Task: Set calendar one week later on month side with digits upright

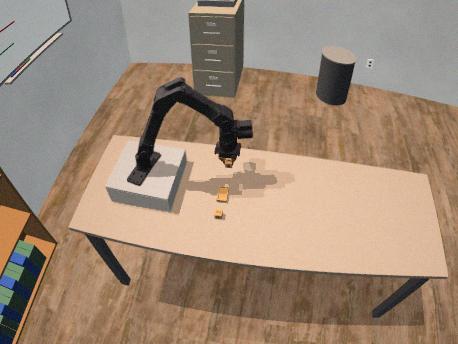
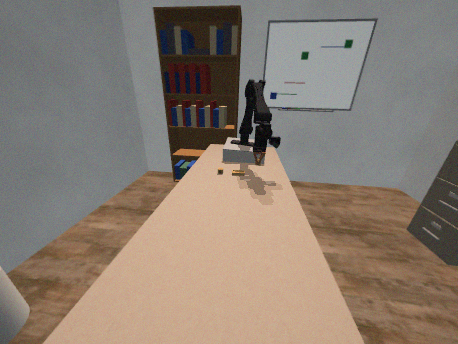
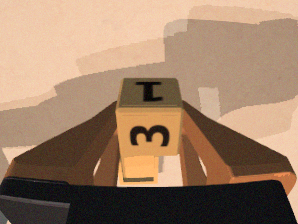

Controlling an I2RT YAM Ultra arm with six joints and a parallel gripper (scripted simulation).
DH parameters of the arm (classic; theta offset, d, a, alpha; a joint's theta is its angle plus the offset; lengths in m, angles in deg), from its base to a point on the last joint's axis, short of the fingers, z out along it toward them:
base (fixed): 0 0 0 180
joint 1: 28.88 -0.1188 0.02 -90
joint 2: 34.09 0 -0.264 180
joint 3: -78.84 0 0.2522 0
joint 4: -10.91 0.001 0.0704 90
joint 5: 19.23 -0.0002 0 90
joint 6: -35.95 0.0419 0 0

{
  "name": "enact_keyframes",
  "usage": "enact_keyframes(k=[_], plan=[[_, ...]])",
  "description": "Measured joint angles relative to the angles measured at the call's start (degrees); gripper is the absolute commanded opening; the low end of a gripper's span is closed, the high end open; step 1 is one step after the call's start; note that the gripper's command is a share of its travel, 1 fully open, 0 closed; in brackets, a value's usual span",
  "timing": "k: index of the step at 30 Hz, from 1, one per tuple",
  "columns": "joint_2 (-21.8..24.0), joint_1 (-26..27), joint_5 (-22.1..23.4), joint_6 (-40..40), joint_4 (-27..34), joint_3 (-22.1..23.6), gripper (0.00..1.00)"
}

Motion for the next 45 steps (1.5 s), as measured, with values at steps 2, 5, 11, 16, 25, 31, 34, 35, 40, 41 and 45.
enact_keyframes(k=[2,5,11,16,25,31,34,35,40,41,45], plan=[[1.29,0.04,0.00,-0.04,2.27,-1.38,0.26],[2.51,0.07,0.00,-0.07,4.74,-2.95,0.26],[2.58,0.07,0.00,-0.07,7.30,-3.30,0.26],[2.58,0.09,0.00,-0.11,8.00,-3.30,0.26],[4.92,15.78,0.35,-10.82,8.63,-1.55,0.26],[5.27,15.34,0.28,-14.21,9.16,-1.55,0.26],[5.27,15.13,0.68,-14.80,9.27,-1.55,0.26],[5.27,15.21,0.66,-14.93,9.29,-1.55,0.26],[5.25,15.19,0.70,-15.23,9.25,-1.38,0.26],[5.18,15.21,0.70,-15.28,9.14,-1.29,0.26],[4.83,15.21,0.70,-15.32,8.57,-0.83,0.26]])
